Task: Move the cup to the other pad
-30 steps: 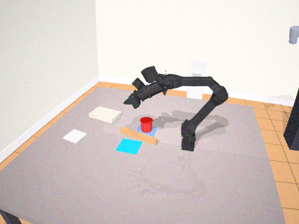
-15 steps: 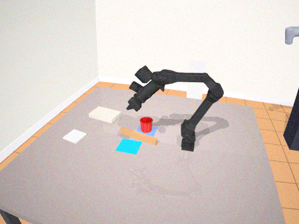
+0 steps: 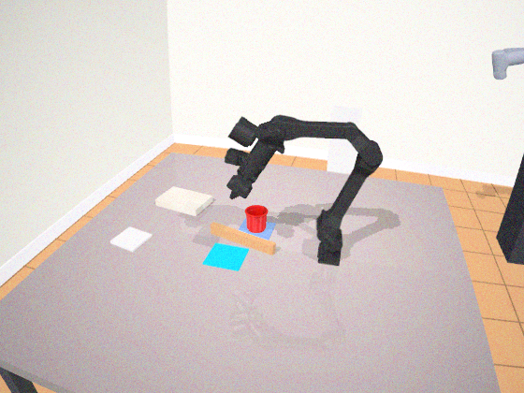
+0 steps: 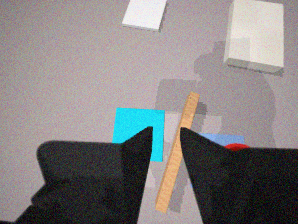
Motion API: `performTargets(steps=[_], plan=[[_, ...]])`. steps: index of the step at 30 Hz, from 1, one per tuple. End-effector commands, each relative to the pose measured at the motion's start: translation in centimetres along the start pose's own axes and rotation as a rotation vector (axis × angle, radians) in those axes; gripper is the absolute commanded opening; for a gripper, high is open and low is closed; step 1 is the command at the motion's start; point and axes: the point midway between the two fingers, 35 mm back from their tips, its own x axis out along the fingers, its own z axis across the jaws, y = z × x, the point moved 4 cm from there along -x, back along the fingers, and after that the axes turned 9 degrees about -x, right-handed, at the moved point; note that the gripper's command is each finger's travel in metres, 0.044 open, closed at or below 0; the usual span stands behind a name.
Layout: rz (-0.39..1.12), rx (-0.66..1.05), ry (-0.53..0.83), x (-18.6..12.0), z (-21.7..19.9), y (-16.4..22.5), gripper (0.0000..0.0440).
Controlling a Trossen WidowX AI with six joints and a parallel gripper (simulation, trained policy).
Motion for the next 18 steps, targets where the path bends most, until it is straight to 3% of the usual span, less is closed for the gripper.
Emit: performTargets(steps=[1, 18], plan=[[0.050, -0.015, 0.006, 0.0, -0.3, 0.2, 0.0118], [0.296, -0.099, -0.003, 0.9, -1.9, 1.5, 0.0109]])
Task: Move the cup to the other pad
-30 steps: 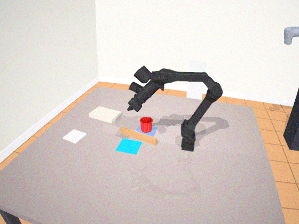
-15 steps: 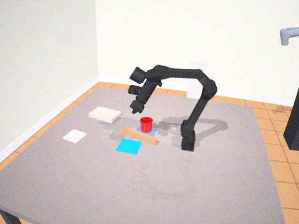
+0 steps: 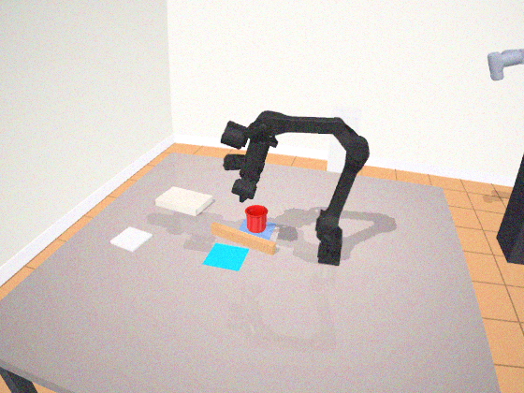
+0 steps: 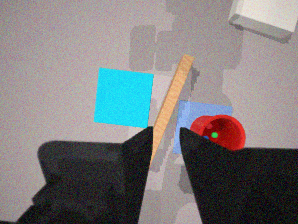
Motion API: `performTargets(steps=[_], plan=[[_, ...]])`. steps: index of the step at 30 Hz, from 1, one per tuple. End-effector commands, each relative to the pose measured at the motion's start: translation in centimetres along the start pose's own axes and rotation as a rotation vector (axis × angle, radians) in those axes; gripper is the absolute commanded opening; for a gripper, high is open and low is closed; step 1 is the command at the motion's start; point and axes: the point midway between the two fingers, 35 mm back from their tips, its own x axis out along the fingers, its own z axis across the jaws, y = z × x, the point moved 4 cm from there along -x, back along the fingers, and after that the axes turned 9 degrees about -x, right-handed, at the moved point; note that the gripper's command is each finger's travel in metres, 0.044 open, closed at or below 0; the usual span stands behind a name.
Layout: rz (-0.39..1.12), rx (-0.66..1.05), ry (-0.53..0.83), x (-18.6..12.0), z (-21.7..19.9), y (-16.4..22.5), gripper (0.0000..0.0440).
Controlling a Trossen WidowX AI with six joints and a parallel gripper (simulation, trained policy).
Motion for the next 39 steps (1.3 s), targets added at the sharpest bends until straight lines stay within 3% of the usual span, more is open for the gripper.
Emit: performTargets(steps=[1, 18, 39], plan=[[0.044, -0.020, 0.003, 0.3, -0.5, 0.2, 0.0109], [0.232, -0.092, -0.016, 3.5, -2.7, 1.6, 0.0129], [0.327, -0.181, -0.046, 8.5, -5.0, 4.1, 0.0168]])
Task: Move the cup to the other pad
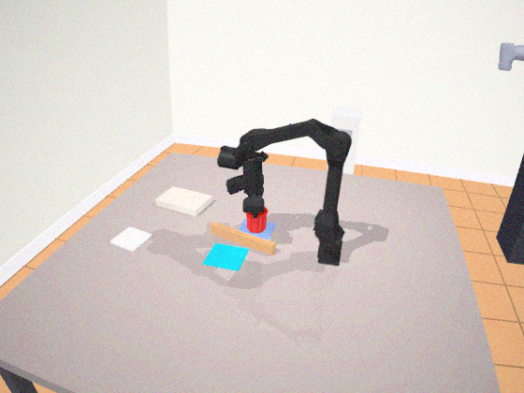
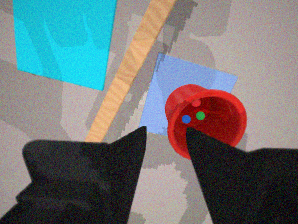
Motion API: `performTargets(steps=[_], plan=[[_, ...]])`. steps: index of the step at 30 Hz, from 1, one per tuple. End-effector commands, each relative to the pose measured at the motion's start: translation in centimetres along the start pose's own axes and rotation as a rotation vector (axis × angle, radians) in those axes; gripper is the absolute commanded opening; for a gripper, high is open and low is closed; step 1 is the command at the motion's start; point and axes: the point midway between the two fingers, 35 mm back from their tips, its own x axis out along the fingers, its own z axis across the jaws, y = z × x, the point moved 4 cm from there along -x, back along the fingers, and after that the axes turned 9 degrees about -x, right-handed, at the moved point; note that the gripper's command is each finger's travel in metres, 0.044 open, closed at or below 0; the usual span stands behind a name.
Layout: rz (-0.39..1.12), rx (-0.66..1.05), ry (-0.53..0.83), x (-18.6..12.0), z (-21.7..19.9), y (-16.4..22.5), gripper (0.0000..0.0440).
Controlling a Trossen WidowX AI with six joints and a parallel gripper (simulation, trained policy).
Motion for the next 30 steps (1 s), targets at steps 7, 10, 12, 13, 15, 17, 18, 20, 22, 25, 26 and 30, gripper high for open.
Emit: performTargets(steps=[7, 10, 12, 13, 15, 17, 18, 20, 22, 25, 26, 30], plan=[[0.031, -0.064, -0.013, 3.0, -0.5, 0.5, 0.0172], [0.035, -0.091, -0.020, 4.0, -0.6, 0.5, 0.0174], [0.036, -0.111, -0.024, 4.7, -0.6, 0.6, 0.0176], [0.036, -0.122, -0.027, 5.0, -0.6, 0.6, 0.0176], [0.036, -0.146, -0.033, 5.6, -0.6, 0.6, 0.0177], [0.035, -0.173, -0.038, 6.1, -0.6, 0.6, 0.0151], [0.036, -0.188, -0.039, 6.4, -0.6, 0.7, 0.0125], [0.039, -0.217, -0.040, 6.8, -0.6, 0.8, 0.0077], [0.043, -0.246, -0.042, 7.1, -0.7, 0.9, 0.0025], [0.042, -0.285, -0.043, 7.2, -0.8, 0.9, 0.0000], [0.039, -0.296, -0.041, 7.0, -0.8, 0.8, 0.0000], [0.027, -0.339, -0.036, 6.4, -1.1, 0.6, 0.0000]])
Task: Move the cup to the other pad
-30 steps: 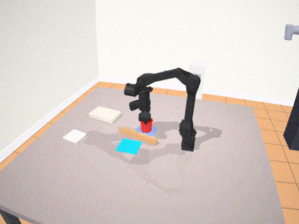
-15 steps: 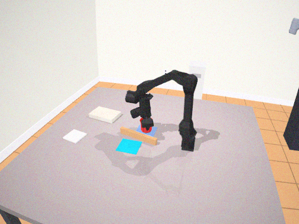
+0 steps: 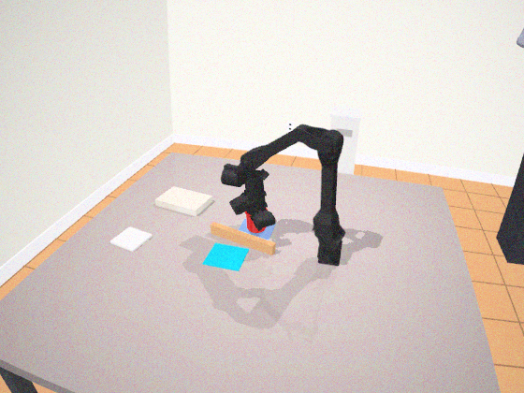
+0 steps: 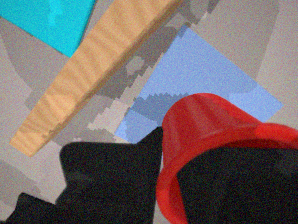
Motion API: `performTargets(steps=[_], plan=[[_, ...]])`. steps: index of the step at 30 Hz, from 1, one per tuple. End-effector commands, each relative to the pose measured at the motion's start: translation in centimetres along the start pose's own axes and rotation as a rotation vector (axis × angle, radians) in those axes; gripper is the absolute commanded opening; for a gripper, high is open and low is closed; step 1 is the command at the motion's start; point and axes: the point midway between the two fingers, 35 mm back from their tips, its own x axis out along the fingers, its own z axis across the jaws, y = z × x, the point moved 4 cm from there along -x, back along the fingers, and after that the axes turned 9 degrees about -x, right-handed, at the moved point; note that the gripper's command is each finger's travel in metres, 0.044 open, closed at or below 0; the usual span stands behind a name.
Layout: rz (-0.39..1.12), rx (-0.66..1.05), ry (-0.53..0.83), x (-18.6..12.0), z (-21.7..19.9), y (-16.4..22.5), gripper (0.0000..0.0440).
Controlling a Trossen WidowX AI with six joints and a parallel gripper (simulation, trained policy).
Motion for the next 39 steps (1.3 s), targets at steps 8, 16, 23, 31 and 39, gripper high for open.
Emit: performTargets(steps=[8, 16, 23, 31, 39], plan=[[-0.037, -0.087, 0.024, -2.4, -0.6, -0.6, 0.0002], [-0.062, -0.127, 0.045, -4.3, -0.6, -1.7, 0.0006], [-0.086, -0.162, 0.067, -5.7, -0.3, -3.0, 0.0000], [-0.117, -0.205, 0.092, -6.9, 0.6, -5.1, 0.0000], [-0.146, -0.246, 0.114, -7.5, 1.8, -7.3, 0.0000]])
